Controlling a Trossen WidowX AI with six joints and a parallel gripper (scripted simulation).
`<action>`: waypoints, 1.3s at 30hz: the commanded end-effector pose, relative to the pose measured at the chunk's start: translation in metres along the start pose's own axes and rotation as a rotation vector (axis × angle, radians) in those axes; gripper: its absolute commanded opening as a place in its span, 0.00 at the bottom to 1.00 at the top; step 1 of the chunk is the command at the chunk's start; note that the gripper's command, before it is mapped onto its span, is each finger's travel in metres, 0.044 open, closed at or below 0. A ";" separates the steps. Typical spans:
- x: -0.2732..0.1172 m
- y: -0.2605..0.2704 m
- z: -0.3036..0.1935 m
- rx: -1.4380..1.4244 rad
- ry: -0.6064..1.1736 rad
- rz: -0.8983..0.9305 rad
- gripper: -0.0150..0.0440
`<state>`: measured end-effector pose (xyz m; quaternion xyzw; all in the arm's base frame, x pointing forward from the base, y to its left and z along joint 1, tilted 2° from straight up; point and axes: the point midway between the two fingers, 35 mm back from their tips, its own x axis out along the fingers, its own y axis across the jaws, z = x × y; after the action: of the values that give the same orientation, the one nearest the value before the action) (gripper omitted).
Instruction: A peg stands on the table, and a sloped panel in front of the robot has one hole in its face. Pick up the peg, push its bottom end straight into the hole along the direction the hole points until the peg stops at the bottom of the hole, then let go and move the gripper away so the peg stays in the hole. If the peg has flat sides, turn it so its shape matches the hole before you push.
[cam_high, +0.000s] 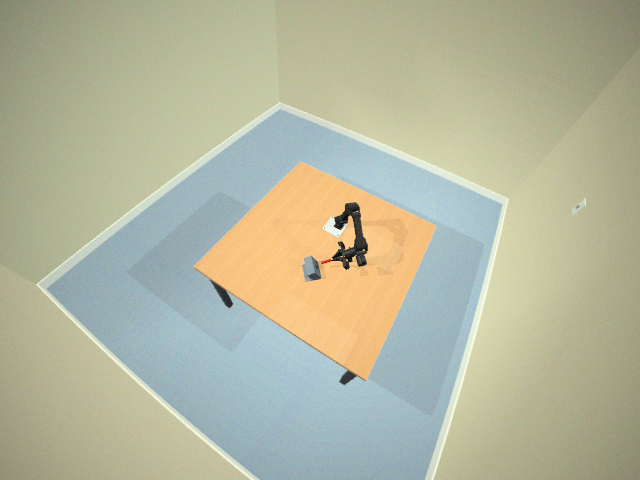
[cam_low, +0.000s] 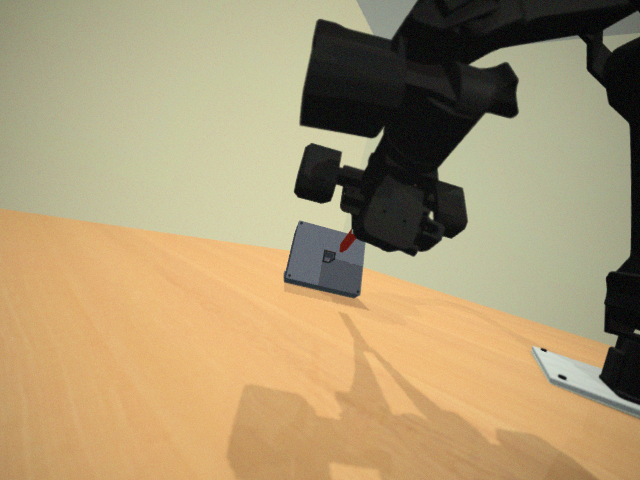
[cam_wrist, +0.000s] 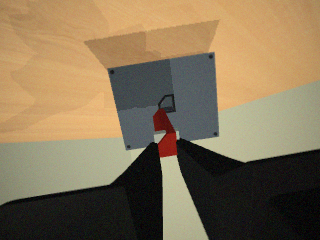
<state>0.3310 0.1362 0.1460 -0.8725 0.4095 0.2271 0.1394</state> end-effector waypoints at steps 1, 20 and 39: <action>0.002 -0.002 0.000 -0.004 0.013 -0.009 0.25; 0.011 -0.007 0.001 -0.011 -0.017 -0.040 0.25; 0.034 -0.008 -0.004 -0.013 -0.031 -0.053 0.25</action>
<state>0.3572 0.1189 0.1332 -0.8802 0.3838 0.2379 0.1460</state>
